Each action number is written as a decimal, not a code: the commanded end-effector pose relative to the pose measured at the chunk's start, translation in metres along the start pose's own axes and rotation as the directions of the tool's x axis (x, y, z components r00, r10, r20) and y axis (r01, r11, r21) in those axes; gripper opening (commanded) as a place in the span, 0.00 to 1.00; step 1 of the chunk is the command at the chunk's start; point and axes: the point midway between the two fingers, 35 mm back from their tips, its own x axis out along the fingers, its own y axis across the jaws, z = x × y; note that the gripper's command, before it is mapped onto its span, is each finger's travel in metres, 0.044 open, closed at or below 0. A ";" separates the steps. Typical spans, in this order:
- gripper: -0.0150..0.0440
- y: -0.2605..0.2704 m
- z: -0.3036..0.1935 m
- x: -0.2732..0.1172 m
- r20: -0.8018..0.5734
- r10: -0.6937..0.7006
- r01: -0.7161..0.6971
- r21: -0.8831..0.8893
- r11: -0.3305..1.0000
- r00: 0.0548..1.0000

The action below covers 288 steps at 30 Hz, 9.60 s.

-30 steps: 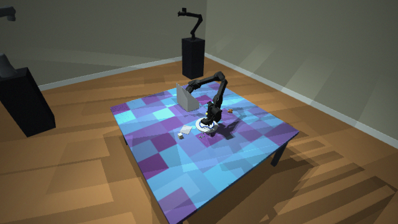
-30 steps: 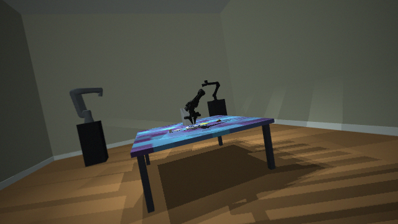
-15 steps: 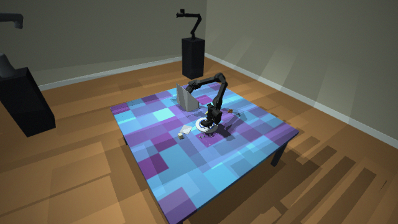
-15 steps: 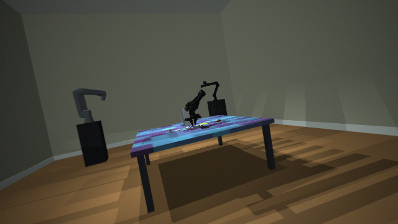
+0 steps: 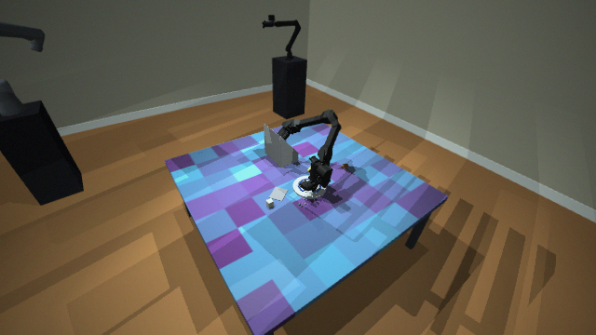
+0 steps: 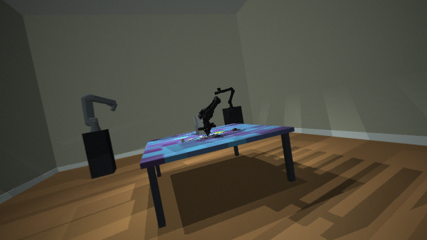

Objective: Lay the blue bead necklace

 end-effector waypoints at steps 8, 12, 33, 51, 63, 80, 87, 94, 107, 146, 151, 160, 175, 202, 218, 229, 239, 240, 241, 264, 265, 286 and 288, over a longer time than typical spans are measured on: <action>0.25 0.000 0.000 0.000 0.000 0.000 0.000 -0.001 1.000 1.000; 0.25 0.000 0.000 0.000 0.000 0.000 0.000 -0.001 1.000 1.000; 0.25 0.000 -0.001 -0.006 -0.002 0.004 -0.004 0.006 1.000 1.000; 0.25 -0.011 0.004 0.002 -0.002 0.004 -0.004 0.005 1.000 1.000; 0.65 -0.011 0.005 -0.001 0.002 0.000 0.000 -0.001 1.000 1.000; 1.00 -0.011 0.004 -0.006 -0.002 0.003 -0.003 0.005 1.000 1.000; 1.00 -0.011 0.004 -0.006 -0.002 0.003 -0.003 0.005 1.000 1.000; 0.91 -0.011 0.003 -0.012 -0.002 0.003 -0.003 0.011 1.000 1.000; 0.46 -0.009 -0.006 -0.022 -0.002 0.003 -0.003 0.040 0.999 1.000; 0.25 -0.009 -0.005 0.000 0.000 0.000 0.000 0.034 0.999 1.000; 0.25 -0.009 -0.005 0.000 0.000 0.000 0.000 0.034 0.999 1.000; 0.25 -0.009 -0.005 0.000 0.000 0.000 0.000 0.034 0.999 1.000; 0.25 -0.009 -0.005 -0.001 0.000 0.001 -0.001 0.034 0.999 1.000; 0.30 -0.020 -0.003 -0.001 0.002 0.001 -0.001 0.034 0.999 1.000; 1.00 -0.020 -0.003 -0.003 0.000 0.002 -0.002 0.041 0.999 1.000; 1.00 -0.020 -0.003 -0.006 -0.002 0.003 -0.003 0.040 0.999 1.000; 0.96 -0.020 -0.004 -0.008 -0.002 0.003 -0.003 0.041 0.999 1.000; 0.91 -0.020 -0.005 -0.012 -0.002 0.002 -0.002 0.044 0.999 1.000; 0.87 -0.020 -0.007 -0.018 -0.002 0.002 -0.002 0.048 0.999 1.000; 0.46 -0.018 -0.011 -0.020 0.005 0.002 -0.002 0.056 0.998 1.000; 0.46 -0.018 -0.011 -0.018 0.005 0.002 -0.002 0.056 0.998 1.000; 0.32 -0.018 -0.013 0.000 0.000 0.000 0.000 0.054 0.999 1.000; 0.25 -0.018 -0.013 0.000 0.000 0.000 0.000 0.054 0.999 1.000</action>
